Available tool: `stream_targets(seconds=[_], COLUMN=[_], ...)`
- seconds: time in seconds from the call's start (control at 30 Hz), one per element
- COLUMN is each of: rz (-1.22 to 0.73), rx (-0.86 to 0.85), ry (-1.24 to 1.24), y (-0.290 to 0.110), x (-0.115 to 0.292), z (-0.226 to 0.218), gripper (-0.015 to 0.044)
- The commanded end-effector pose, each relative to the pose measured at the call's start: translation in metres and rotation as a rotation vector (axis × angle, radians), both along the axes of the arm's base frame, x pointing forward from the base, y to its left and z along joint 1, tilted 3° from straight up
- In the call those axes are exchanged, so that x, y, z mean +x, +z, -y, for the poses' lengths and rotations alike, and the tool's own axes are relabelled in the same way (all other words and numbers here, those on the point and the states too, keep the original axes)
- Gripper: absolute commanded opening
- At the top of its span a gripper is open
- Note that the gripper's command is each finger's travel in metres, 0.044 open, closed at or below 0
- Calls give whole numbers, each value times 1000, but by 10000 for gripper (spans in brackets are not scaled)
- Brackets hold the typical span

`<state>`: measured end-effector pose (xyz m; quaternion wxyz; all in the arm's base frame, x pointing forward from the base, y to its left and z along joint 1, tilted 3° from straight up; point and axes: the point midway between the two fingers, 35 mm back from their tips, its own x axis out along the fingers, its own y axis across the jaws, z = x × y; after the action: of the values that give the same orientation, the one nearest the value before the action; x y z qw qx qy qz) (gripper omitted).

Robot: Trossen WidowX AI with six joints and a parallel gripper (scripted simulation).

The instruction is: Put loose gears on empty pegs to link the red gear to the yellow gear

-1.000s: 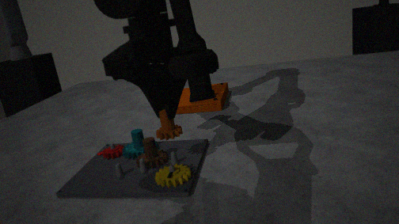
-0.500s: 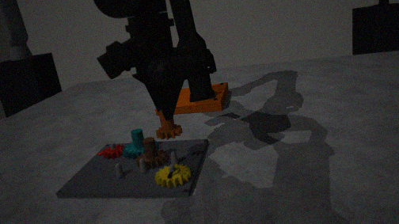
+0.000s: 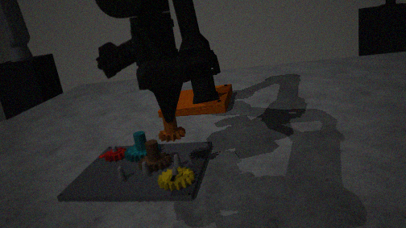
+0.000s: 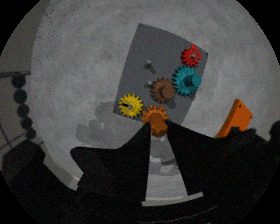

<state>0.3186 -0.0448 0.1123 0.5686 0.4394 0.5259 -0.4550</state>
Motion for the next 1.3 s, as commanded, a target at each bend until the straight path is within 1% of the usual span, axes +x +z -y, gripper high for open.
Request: stream_targets(seconds=[0.0,0.4,0.6,0.77,1.17,1.27], rz=[1,-6,-6,-2,15,18], rx=[2,-2,-2,0,10,12], ry=[-29,93,89,11,-291,-351], y=[-1,-14,-23,-30,-49,-45], x=[0,0,0,1,1,1], z=[0,1,1,2,2,3], gripper=[0,0,0,0,0,0])
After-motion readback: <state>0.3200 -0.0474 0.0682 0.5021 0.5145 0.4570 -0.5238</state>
